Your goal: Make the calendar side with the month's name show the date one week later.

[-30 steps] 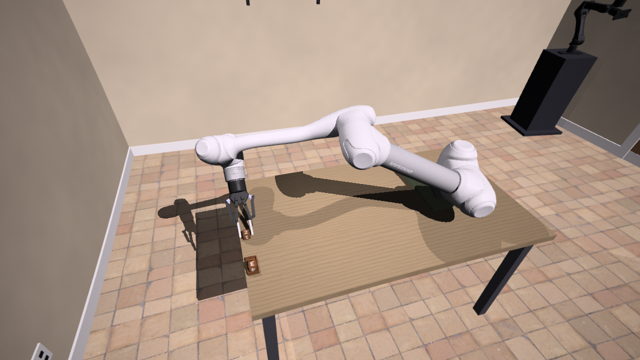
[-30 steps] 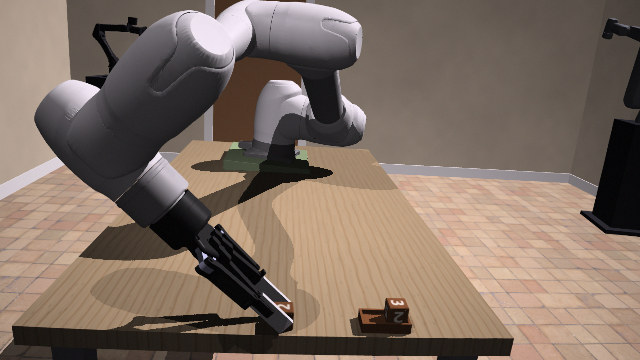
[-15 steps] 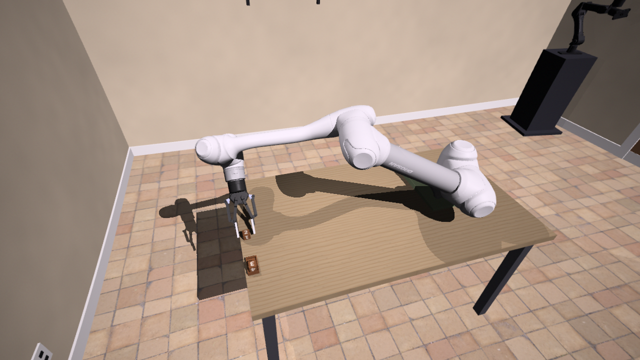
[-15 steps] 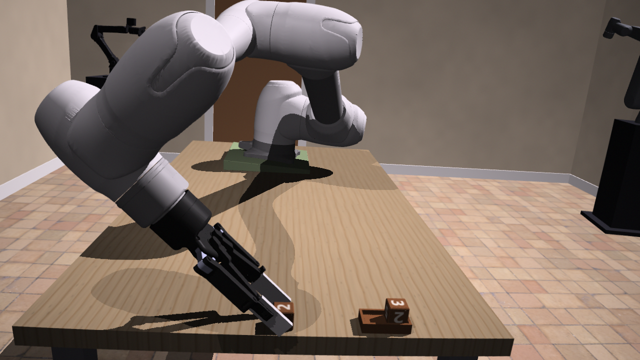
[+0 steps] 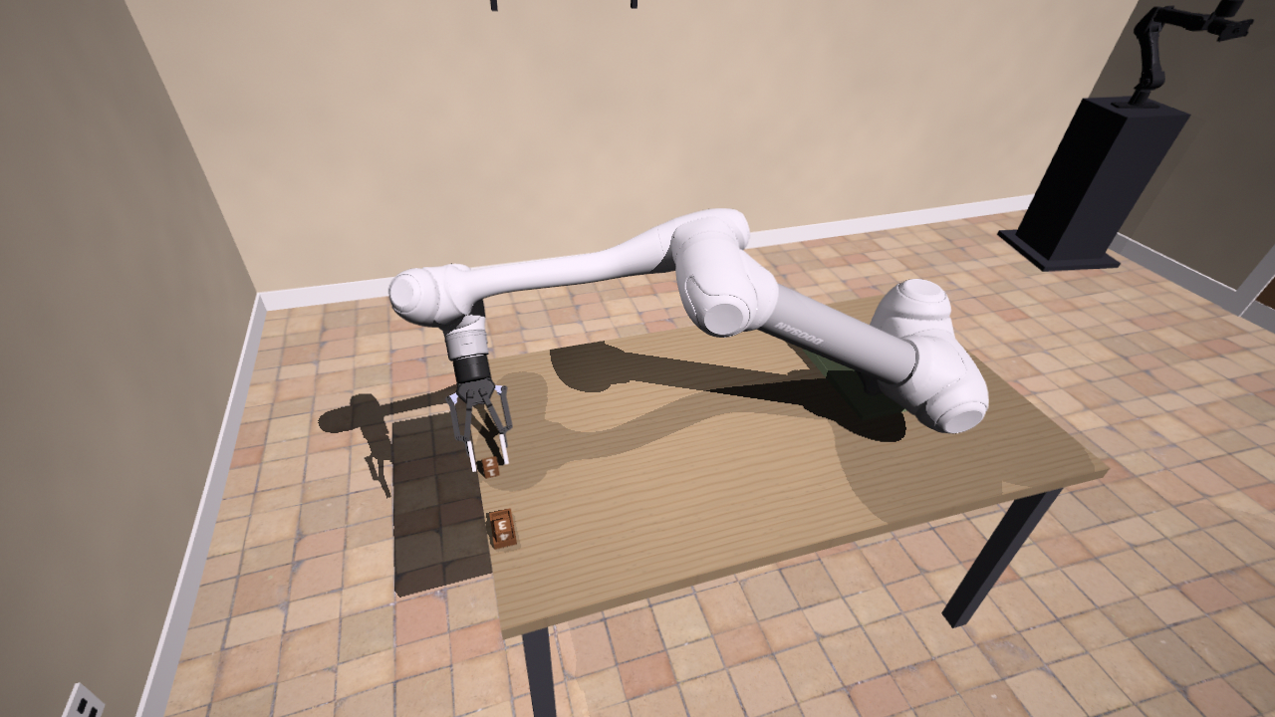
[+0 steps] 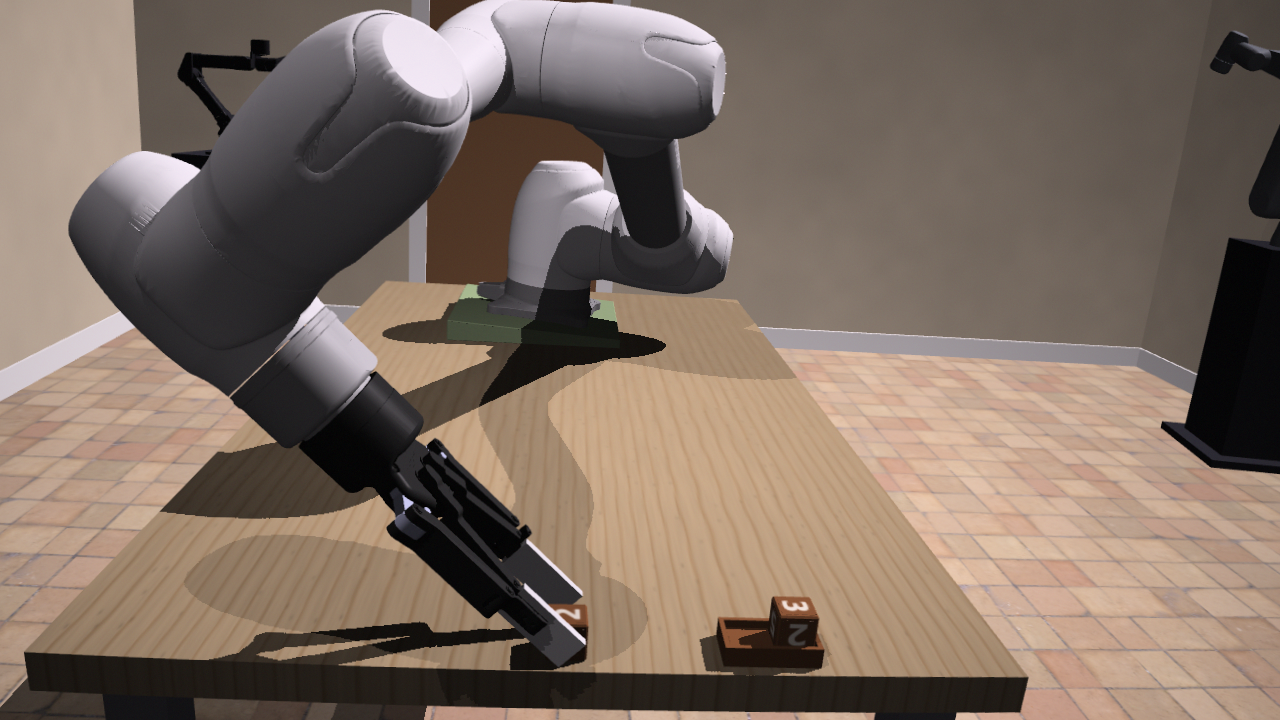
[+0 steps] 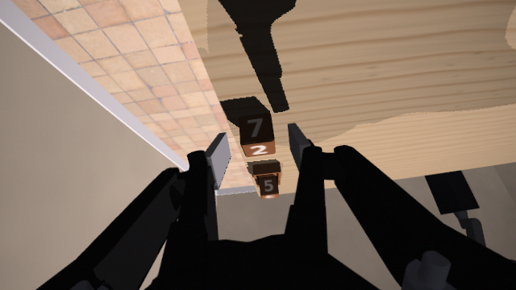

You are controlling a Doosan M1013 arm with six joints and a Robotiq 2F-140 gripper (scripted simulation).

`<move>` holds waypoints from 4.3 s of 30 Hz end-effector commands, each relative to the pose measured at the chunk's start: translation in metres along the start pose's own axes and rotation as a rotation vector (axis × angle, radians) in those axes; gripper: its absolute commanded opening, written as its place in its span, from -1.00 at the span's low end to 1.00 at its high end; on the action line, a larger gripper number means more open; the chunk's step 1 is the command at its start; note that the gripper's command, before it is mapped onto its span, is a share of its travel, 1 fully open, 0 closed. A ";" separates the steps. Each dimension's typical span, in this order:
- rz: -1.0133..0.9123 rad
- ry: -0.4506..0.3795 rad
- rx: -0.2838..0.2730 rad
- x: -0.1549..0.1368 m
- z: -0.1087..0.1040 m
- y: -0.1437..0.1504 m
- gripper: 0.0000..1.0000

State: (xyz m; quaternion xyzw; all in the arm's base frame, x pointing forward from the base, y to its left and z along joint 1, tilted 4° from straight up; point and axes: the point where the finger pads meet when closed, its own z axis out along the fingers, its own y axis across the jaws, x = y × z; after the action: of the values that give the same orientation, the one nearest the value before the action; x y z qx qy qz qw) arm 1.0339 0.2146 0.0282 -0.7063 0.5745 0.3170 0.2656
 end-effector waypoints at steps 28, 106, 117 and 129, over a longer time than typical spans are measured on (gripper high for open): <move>0.000 0.000 0.000 -0.045 -0.045 0.000 -0.06; 0.003 0.785 0.002 -0.072 -0.047 0.000 1.00; 0.003 0.785 0.002 -0.072 -0.047 0.000 -0.28; 0.003 0.785 0.002 -0.072 -0.047 0.000 -0.28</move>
State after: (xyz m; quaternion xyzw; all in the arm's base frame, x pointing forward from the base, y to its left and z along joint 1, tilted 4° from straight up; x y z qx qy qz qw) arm 1.0302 0.2260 0.1125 -0.7728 0.6337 0.0226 0.0256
